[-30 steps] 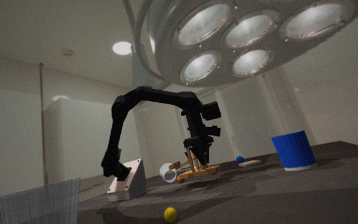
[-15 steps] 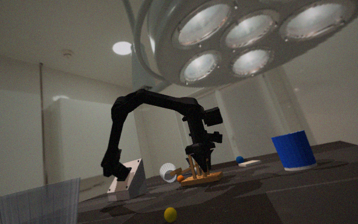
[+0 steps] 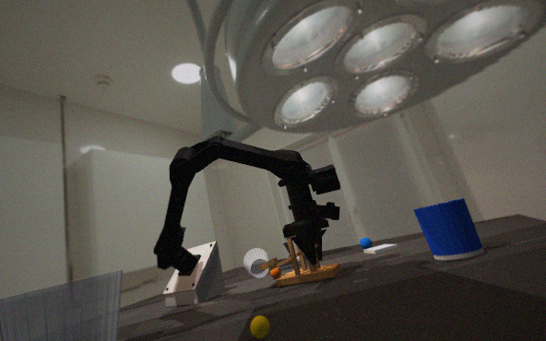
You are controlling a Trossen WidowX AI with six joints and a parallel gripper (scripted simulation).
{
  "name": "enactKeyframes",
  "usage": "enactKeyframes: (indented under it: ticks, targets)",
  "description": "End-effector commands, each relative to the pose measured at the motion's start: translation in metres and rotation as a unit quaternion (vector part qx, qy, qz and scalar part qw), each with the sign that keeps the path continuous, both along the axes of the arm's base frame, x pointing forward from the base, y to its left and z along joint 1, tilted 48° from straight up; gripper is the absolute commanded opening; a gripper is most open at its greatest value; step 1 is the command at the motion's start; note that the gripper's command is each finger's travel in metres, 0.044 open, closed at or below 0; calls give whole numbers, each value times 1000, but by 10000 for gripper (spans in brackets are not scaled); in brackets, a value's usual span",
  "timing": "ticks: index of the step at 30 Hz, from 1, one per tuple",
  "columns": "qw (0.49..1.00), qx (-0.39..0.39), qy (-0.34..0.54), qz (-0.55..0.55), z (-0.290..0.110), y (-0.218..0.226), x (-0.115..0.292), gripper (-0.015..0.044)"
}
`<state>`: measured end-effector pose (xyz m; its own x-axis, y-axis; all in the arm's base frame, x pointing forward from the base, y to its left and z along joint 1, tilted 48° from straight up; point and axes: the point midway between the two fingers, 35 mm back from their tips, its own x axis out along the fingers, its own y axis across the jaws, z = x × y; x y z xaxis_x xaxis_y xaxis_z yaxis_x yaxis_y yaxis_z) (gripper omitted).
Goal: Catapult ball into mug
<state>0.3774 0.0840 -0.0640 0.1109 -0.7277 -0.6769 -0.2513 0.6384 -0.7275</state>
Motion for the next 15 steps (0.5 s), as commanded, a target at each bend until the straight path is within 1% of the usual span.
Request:
enactKeyframes:
  ticks: [1, 8, 11, 15]
  targets:
    - [1000, 0, -1, 0, 0, 0, 0, 184]
    - [1000, 0, -1, 0, 0, 0, 0, 368]
    - [1000, 2, 0, 0, 13, 16, 0, 440]
    - [1000, 3, 0, 1, 53, 60, -7, 440]
